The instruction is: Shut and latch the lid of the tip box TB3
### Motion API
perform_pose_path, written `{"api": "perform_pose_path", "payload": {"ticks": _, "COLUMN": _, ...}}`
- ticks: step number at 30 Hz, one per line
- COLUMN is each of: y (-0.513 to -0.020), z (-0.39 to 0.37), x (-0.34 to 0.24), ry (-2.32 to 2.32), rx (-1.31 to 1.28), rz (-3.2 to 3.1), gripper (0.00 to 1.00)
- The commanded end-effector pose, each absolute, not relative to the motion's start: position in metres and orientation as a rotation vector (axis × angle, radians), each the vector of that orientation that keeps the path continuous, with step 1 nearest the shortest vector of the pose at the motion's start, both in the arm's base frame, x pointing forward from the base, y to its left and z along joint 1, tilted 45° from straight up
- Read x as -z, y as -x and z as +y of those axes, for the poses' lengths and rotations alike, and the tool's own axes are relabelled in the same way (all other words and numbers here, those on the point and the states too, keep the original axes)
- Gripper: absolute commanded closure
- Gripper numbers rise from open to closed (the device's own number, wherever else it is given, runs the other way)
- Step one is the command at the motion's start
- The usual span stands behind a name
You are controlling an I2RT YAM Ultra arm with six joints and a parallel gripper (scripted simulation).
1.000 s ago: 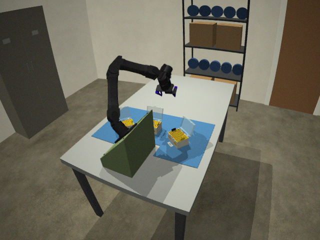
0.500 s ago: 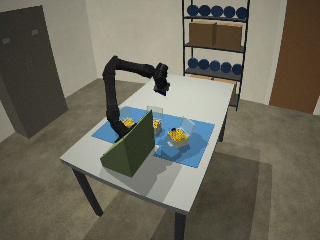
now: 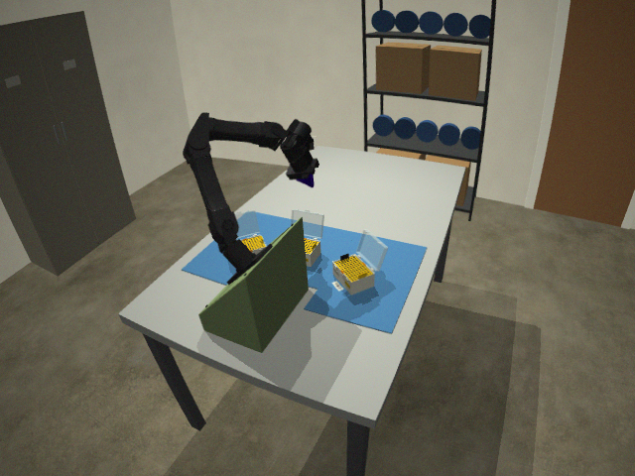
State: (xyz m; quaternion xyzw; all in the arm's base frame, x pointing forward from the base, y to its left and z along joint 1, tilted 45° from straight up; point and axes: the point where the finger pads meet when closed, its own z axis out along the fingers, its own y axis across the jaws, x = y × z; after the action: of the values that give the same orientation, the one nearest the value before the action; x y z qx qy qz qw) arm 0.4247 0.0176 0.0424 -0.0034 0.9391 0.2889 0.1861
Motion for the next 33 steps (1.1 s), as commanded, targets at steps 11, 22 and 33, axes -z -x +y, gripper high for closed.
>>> {"api": "perform_pose_path", "payload": {"ticks": 11, "y": -0.382, "z": 0.015, "x": -0.079, "ry": -0.032, "rx": -0.635, "rz": 2.749, "gripper": 1.00}}
{"api": "perform_pose_path", "payload": {"ticks": 22, "y": -0.339, "z": 0.018, "x": -0.103, "ry": -0.032, "rx": -0.490, "rz": 2.826, "gripper": 1.00}}
{"api": "perform_pose_path", "payload": {"ticks": 33, "y": -0.302, "z": 0.018, "x": -0.118, "ry": -0.027, "rx": -0.334, "rz": 2.888, "gripper": 1.00}}
